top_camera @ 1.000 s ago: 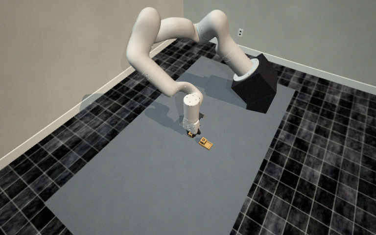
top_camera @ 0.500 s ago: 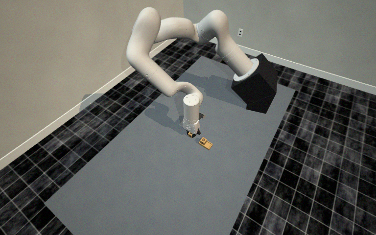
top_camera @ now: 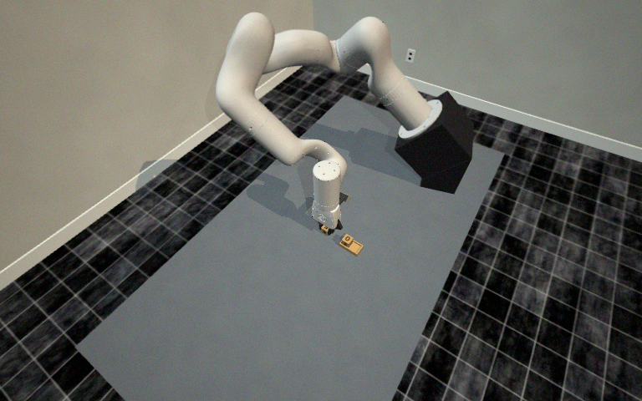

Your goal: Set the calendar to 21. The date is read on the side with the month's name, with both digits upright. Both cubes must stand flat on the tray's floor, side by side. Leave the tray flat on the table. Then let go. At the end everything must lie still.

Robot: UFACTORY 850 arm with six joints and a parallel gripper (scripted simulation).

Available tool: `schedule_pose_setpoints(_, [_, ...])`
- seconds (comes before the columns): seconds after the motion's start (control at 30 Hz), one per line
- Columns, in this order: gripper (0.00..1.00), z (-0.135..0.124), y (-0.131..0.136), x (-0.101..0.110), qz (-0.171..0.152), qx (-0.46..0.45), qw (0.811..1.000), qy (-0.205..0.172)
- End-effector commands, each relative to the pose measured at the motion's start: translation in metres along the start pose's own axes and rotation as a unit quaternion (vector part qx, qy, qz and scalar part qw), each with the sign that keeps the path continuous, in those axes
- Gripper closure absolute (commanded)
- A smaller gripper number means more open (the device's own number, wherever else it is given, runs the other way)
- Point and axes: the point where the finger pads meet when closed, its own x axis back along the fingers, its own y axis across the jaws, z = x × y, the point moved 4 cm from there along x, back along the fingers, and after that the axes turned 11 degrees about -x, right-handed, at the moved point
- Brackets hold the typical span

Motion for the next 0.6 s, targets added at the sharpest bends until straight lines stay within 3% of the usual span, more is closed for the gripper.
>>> schedule_pose_setpoints(0.0, [0.71, -0.0004, 0.0001, 0.0004, 0.0, 0.0, 1.0, 0.0])
schedule_pose_setpoints(0.57, [0.71, -0.0004, 0.0001, -0.002, 0.0, 0.0, 1.0, 0.0])
